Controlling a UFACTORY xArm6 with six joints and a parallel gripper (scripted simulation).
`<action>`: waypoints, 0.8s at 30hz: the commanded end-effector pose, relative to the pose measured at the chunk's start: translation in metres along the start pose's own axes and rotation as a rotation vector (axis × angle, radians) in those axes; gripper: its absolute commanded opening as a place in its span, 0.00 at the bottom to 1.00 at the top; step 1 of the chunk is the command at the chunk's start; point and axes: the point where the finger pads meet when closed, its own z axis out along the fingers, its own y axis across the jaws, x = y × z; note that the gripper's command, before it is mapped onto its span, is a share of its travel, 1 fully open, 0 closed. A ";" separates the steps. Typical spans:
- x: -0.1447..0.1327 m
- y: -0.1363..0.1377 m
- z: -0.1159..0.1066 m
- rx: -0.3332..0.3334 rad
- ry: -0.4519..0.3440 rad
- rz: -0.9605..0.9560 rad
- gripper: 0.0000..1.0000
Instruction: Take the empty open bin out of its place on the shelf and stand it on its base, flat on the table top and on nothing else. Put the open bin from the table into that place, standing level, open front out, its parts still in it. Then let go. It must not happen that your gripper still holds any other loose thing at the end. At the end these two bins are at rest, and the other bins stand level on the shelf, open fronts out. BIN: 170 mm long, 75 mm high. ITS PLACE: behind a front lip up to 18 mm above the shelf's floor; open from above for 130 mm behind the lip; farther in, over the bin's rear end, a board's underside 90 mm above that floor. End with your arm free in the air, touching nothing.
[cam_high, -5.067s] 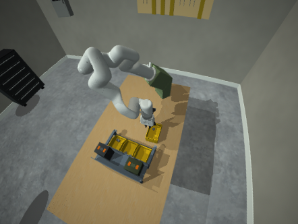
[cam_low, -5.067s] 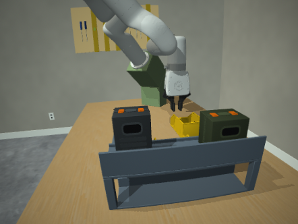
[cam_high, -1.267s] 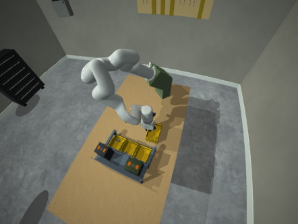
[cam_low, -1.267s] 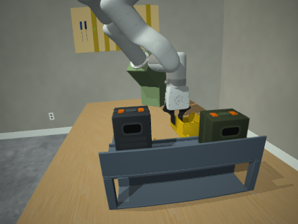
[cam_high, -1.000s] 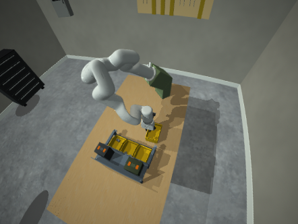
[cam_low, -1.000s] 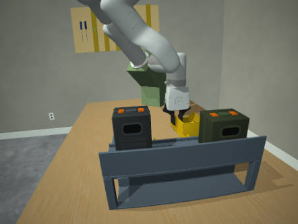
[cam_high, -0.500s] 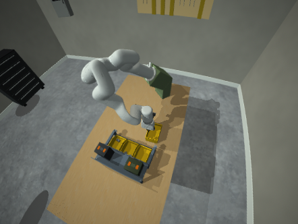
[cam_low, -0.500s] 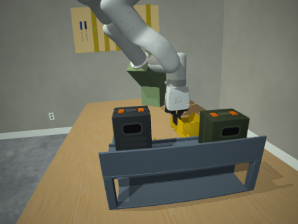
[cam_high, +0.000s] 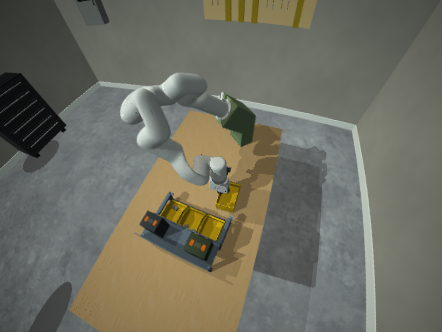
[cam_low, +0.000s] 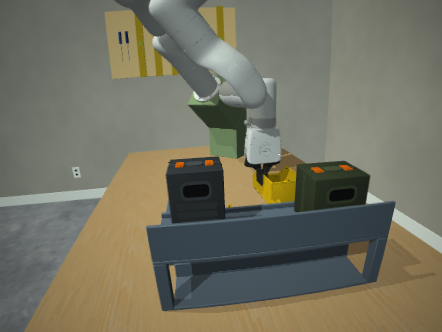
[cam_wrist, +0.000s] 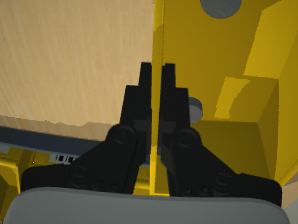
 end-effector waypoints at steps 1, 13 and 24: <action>-0.001 0.000 -0.001 -0.001 -0.001 0.000 0.00; -0.001 0.000 -0.001 -0.001 -0.001 0.000 0.00; -0.001 0.000 -0.008 -0.001 -0.001 0.000 0.00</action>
